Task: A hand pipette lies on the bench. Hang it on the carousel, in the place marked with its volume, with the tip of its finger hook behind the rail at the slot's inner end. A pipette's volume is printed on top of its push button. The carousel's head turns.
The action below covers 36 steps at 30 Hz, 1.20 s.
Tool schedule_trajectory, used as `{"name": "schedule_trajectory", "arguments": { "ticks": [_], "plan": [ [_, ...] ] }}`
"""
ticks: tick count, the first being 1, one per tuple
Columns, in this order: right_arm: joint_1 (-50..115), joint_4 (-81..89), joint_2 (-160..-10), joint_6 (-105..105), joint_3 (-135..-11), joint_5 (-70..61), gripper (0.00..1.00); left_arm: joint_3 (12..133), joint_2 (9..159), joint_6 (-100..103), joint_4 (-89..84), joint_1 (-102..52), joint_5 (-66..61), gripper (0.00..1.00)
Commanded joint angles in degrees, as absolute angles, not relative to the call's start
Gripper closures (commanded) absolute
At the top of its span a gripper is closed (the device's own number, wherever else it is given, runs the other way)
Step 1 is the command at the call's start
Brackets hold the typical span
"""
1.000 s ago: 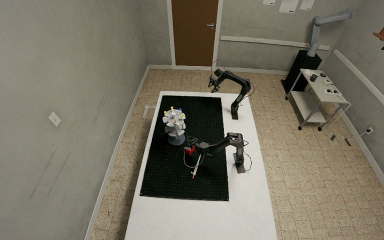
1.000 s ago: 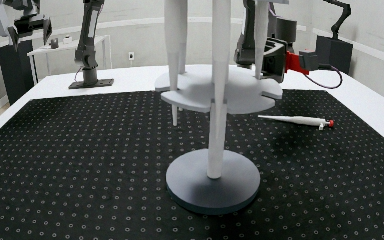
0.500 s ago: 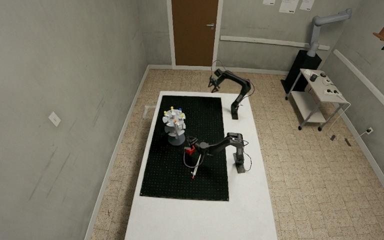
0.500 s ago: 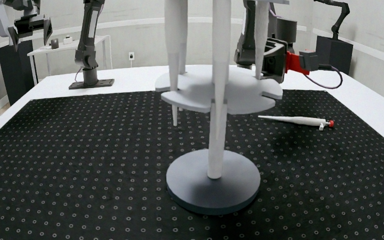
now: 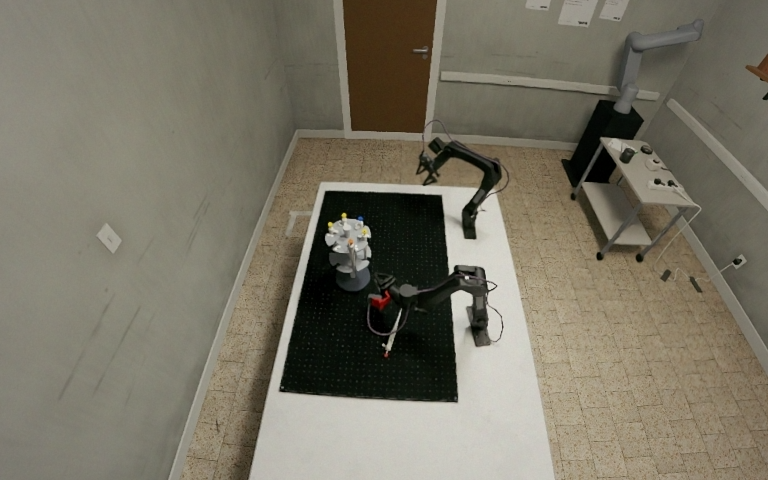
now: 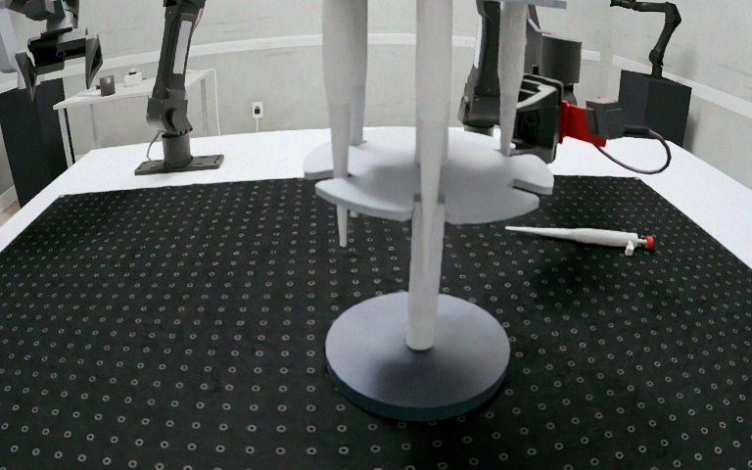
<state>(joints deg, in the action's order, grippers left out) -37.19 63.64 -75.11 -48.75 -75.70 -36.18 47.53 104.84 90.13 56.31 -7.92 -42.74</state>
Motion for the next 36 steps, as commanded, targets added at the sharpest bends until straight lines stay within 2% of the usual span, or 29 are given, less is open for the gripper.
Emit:
{"name": "schedule_trajectory", "arguments": {
  "ticks": [1,36],
  "plan": [
    [-37.71,63.16,-75.47,-49.07,-76.84,-37.11,0.0,49.64,104.1,89.66,57.37,-7.64,-42.48,0.51],
    [-37.71,63.16,-75.47,-49.07,-76.84,-37.11,0.0,50.8,102.69,89.64,55.4,-7.54,-42.88,0.51]
  ]
}}
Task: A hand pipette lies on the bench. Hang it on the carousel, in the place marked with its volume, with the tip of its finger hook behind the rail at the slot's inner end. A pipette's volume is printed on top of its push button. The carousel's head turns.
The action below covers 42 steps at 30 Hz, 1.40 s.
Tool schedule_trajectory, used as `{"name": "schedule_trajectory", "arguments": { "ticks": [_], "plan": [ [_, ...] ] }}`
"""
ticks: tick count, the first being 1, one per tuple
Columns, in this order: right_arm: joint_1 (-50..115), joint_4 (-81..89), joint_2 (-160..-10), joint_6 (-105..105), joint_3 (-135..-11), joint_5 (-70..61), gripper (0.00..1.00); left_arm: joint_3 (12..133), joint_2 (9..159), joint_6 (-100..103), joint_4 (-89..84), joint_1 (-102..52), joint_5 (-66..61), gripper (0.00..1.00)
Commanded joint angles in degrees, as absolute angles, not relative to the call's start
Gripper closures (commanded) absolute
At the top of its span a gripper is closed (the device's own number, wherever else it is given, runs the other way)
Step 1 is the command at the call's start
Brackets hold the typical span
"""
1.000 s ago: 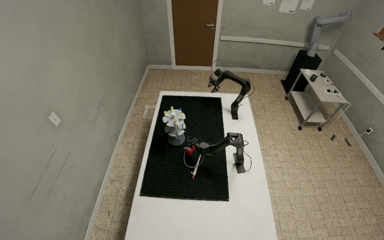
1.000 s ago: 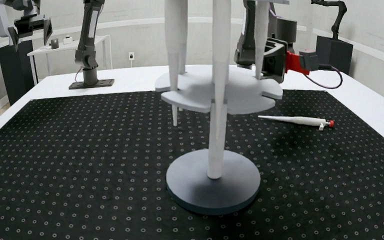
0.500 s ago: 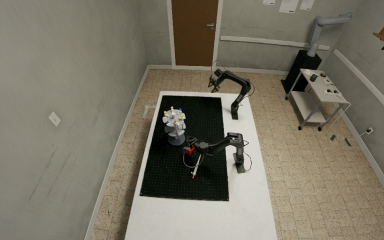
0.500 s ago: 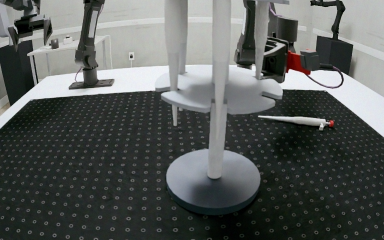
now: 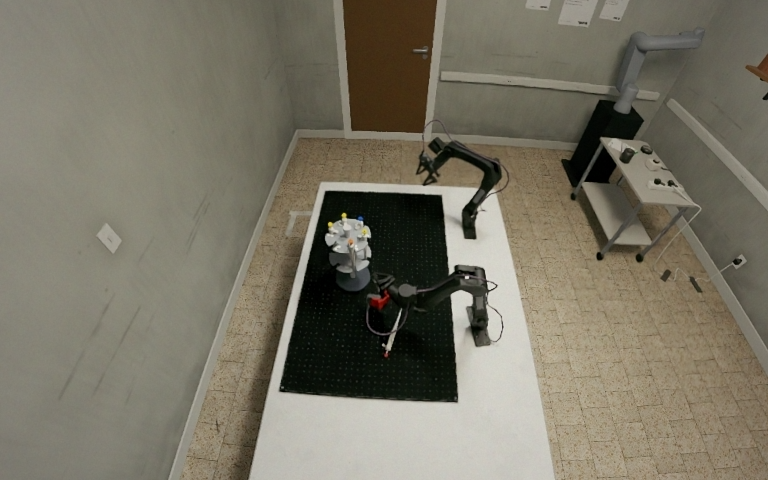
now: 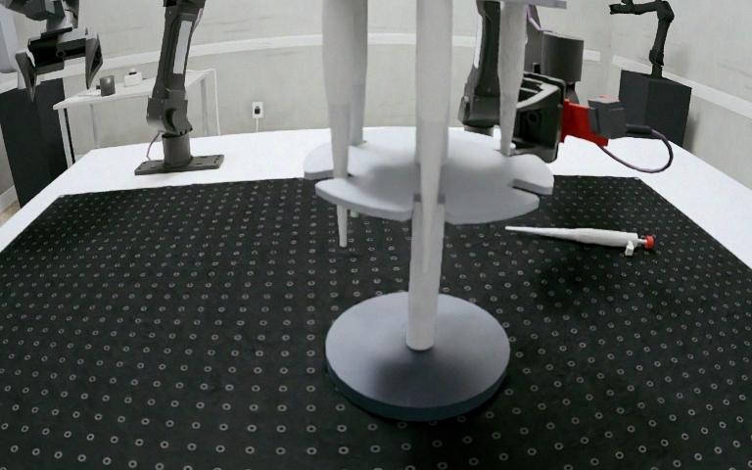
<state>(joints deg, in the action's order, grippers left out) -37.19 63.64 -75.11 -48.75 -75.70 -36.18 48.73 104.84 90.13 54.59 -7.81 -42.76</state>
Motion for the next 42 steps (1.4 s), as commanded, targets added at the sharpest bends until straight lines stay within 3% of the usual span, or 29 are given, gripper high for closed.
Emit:
{"name": "schedule_trajectory", "arguments": {
  "ticks": [1,42],
  "plan": [
    [-37.71,63.16,-75.47,-49.07,-76.84,-37.11,0.0,50.8,102.69,89.64,55.4,-7.54,-42.88,0.51],
    [-37.71,63.16,-75.47,-49.07,-76.84,-37.11,0.0,50.92,101.79,89.67,53.68,-7.69,-42.75,0.51]
  ]
}}
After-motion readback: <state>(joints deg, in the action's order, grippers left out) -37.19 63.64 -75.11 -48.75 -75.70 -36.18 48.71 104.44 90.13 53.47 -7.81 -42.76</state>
